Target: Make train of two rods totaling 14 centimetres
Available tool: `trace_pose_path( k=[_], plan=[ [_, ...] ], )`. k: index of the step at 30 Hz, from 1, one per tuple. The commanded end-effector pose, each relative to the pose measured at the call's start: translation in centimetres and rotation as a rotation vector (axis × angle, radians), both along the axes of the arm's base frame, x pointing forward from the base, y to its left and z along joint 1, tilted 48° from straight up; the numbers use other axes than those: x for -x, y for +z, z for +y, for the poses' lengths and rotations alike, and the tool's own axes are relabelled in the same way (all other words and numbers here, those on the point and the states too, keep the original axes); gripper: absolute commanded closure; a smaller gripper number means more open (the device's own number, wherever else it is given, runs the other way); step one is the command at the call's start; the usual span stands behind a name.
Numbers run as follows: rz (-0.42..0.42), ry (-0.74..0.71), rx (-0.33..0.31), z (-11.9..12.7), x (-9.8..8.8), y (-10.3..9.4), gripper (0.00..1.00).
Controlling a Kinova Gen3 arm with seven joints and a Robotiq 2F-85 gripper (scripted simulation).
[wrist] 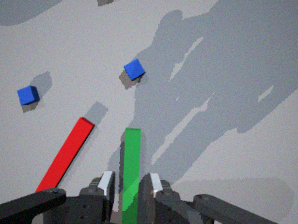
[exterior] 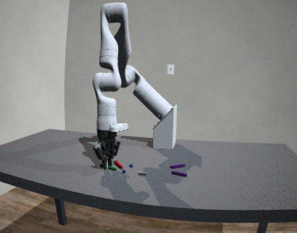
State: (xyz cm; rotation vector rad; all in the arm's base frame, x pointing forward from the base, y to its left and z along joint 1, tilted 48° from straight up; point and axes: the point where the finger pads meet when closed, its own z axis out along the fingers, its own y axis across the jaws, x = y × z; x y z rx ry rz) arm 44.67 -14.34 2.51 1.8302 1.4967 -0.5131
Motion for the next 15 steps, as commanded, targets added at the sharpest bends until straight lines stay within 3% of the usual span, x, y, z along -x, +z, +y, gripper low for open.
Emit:
trace_pose_path(
  k=[1, 3, 4, 15],
  plan=[
    [-0.001, 0.001, -0.001, 0.07, -0.05, 0.02, 0.76],
    [-0.001, 0.001, -0.001, 0.07, -0.05, 0.02, 0.76],
    [-0.001, 0.001, -0.001, 0.07, -0.05, 0.02, 0.95],
    [-0.001, 0.001, -0.001, 0.07, -0.05, 0.02, 0.95]
  ],
)
